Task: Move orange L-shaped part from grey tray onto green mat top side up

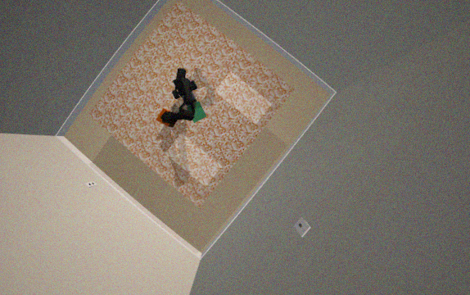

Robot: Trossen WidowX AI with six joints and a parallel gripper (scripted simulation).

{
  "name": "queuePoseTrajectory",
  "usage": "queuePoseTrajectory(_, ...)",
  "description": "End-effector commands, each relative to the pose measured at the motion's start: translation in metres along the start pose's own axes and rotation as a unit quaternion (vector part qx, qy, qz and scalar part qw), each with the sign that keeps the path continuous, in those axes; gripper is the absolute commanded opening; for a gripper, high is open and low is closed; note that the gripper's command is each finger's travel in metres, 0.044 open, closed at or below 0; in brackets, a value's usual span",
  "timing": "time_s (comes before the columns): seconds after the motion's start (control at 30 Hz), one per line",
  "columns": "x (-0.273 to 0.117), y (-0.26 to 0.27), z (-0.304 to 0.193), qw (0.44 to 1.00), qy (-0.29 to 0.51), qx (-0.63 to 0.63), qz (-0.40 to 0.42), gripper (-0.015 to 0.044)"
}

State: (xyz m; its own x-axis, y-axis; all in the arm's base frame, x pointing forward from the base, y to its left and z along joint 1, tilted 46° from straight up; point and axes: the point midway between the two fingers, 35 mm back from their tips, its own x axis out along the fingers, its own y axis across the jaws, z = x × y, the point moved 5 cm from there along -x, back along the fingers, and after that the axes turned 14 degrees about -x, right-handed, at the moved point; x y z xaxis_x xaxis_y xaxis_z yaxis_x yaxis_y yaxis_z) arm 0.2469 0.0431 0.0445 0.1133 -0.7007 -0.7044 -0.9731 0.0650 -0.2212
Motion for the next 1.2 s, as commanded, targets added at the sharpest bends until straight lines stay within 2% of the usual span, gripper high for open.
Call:
queuePoseTrajectory(0.0,0.000,0.000,0.000,1.000,0.000,0.001,0.000,0.0000)
queuePoseTrajectory(1.17,-0.048,0.000,0.000,1.000,0.001,-0.002,-0.001,0.0000)
